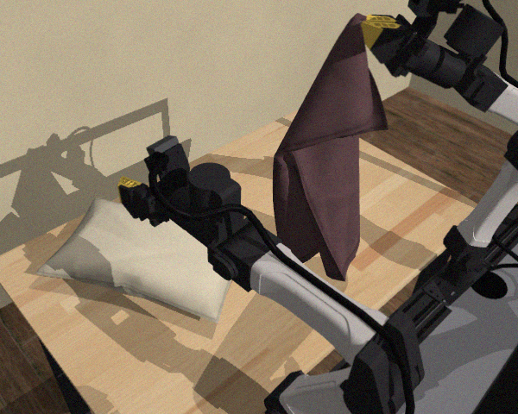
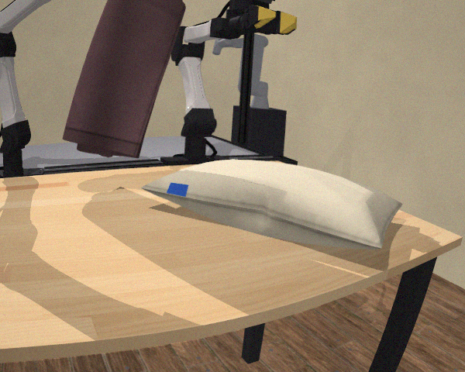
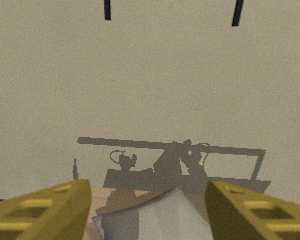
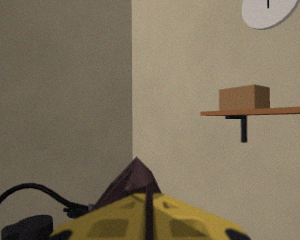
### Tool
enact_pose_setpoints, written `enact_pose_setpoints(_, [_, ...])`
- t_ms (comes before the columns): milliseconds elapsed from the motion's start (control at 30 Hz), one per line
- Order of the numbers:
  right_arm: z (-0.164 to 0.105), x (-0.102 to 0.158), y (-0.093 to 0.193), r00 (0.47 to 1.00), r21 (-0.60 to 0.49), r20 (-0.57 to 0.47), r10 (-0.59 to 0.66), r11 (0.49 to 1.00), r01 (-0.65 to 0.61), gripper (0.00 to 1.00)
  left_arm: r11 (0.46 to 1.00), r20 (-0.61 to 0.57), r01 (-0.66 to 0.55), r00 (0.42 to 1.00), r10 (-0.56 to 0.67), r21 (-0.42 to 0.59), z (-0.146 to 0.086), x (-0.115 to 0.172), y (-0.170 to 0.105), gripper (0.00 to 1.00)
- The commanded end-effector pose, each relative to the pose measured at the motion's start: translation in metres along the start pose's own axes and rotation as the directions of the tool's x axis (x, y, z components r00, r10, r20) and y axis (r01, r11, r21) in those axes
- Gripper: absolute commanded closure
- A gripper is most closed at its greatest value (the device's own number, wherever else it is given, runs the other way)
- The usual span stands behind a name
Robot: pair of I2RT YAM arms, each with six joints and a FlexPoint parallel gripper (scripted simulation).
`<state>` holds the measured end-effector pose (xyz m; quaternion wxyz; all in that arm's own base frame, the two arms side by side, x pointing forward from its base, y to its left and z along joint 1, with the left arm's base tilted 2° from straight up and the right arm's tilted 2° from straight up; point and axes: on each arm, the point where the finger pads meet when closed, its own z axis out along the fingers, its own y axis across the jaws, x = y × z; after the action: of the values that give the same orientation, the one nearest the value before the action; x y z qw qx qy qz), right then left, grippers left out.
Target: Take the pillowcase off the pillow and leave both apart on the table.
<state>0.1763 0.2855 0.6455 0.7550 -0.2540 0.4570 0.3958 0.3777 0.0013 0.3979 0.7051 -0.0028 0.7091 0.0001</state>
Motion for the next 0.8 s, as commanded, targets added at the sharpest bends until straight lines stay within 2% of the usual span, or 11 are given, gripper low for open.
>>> enact_pose_setpoints(0, [-0.004,-0.042,0.002,0.992,-0.014,0.124,0.019,1.0,-0.017,1.0,0.999,0.109,-0.011,0.994,0.007,0.036,-0.004,-0.035,-0.009,0.4])
enact_pose_setpoints(100, [-0.004,-0.042,0.002,0.992,-0.014,0.124,0.019,1.0,-0.017,1.0,0.999,0.128,-0.017,0.992,0.012,0.035,-0.01,-0.043,-0.01,0.4])
enact_pose_setpoints(200, [-0.003,-0.043,-0.002,0.991,-0.012,0.13,0.02,1.0,-0.019,1.0,0.999,0.099,-0.014,0.995,0.011,0.034,-0.002,-0.032,-0.009,0.4])
enact_pose_setpoints(333, [-0.004,-0.046,-0.002,0.989,-0.037,0.141,0.035,0.999,-0.03,1.0,0.999,0.102,-0.014,0.995,0.01,0.034,-0.002,-0.033,-0.009,0.4])
enact_pose_setpoints(633, [-0.006,-0.052,-0.02,0.981,-0.137,0.175,0.077,0.989,-0.053,1.0,0.999,0.103,-0.014,0.995,0.01,0.034,-0.002,-0.034,-0.009,0.4])
enact_pose_setpoints(667, [-0.001,-0.028,-0.026,0.988,-0.138,0.126,0.089,0.988,-0.071,1.0,0.999,0.103,-0.014,0.995,0.01,0.034,-0.002,-0.034,-0.009,0.4])
enact_pose_setpoints(767, [-0.004,-0.026,-0.035,0.988,-0.157,0.118,0.095,0.985,-0.076,1.0,0.999,0.103,-0.014,0.995,0.01,0.034,-0.002,-0.034,-0.009,0.4])
